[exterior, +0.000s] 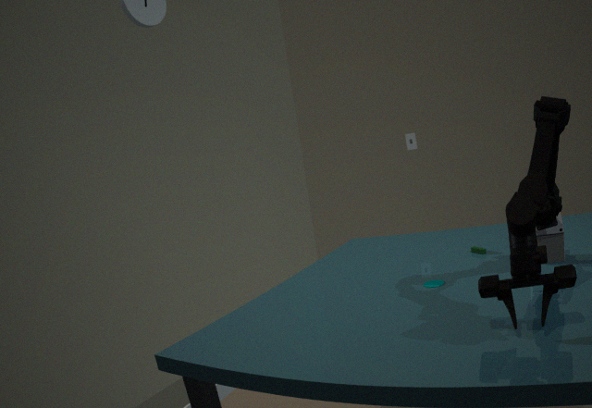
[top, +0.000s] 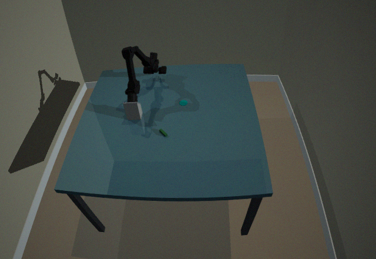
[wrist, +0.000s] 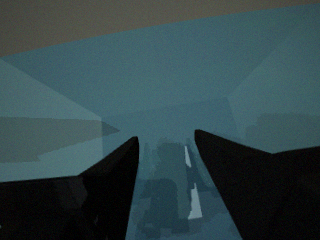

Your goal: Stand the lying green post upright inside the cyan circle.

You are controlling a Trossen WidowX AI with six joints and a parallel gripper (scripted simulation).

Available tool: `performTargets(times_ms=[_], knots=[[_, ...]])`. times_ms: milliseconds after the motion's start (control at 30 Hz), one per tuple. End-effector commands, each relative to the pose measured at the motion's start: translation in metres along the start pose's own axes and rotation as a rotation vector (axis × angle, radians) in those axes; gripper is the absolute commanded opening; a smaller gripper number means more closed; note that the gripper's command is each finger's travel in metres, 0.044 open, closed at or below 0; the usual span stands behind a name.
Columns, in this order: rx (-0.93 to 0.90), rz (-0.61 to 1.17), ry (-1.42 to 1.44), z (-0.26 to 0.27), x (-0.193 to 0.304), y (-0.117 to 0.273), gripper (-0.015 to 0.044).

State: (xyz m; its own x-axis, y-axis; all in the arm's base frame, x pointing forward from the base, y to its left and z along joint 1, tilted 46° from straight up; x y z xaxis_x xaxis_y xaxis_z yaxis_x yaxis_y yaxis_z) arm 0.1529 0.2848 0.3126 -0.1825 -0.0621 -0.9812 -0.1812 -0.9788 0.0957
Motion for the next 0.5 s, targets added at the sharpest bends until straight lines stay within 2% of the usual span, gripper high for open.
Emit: performTargets(times_ms=[0,467], knots=[[0.066,0.025,-0.024,-0.020,0.002,0.000,0.0233],[0.299,0.055,-0.200,-0.088,0.005,0.018,0.0233]])
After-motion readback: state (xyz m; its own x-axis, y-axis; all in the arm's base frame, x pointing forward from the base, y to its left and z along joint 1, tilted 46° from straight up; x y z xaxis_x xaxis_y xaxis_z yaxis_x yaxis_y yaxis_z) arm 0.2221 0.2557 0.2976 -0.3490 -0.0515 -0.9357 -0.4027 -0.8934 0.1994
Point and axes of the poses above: the point midway between the two fingers, 35 mm back from their tips, its own y axis back along the fingers, its own z axis across the jaws, x = y × z, the point moved 7 cm from there along y, back along the fingers, and after that the axes turned 7 degrees about -y, right-handed, at the moved point
